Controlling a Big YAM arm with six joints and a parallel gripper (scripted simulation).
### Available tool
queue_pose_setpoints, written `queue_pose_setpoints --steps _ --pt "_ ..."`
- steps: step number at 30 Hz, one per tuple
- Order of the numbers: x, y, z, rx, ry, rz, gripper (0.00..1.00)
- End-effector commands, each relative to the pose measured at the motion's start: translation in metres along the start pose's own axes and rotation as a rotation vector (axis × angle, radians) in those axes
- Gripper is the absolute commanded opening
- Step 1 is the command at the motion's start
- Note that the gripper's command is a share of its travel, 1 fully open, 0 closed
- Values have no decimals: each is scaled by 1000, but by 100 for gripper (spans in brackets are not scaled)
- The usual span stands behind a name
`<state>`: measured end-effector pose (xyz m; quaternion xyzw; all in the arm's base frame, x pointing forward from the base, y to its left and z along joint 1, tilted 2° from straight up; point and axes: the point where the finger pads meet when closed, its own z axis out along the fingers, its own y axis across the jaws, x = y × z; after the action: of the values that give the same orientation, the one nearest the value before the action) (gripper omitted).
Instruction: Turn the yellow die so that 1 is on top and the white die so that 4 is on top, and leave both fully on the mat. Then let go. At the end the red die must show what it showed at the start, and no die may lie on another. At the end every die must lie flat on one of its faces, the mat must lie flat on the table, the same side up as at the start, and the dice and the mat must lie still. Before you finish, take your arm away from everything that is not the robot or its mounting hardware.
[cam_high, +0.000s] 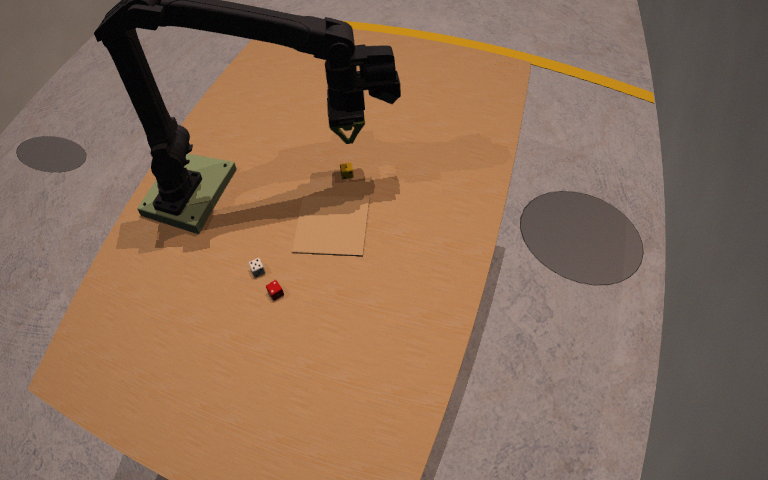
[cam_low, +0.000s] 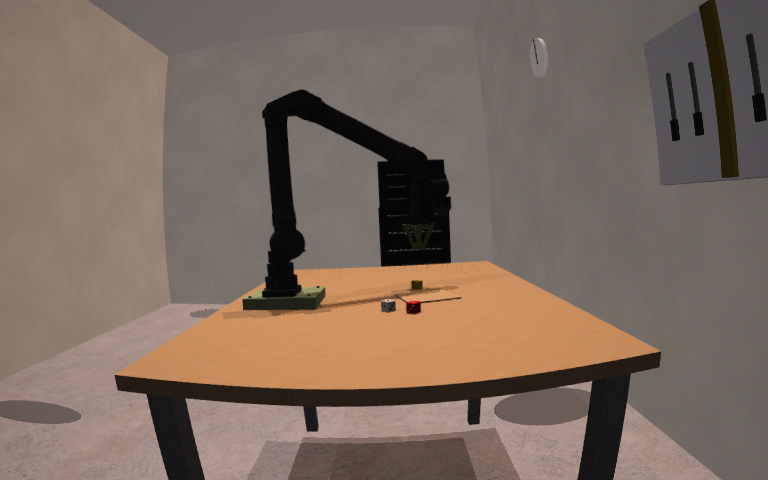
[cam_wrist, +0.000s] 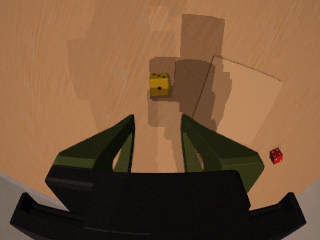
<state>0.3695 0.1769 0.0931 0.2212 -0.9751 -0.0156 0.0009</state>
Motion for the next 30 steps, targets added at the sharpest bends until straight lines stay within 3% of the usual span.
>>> queue_pose_setpoints --steps 1,5,6,8,15,20,22,24,30 --pt "-20 -4 -39 3 -76 -9 100" --pt "-20 -4 -39 3 -76 -9 100" --pt "-22 -4 -24 3 -49 -8 100" --pt "-15 -4 -19 2 -34 -8 100" --pt "-13 -4 -22 2 -47 35 100" --pt "-2 -5 -2 1 -11 202 100" --pt "-2 -5 -2 1 -11 202 100" --pt "-1 -6 1 1 -11 316 100" --pt "-1 -7 2 -1 -16 469 100"
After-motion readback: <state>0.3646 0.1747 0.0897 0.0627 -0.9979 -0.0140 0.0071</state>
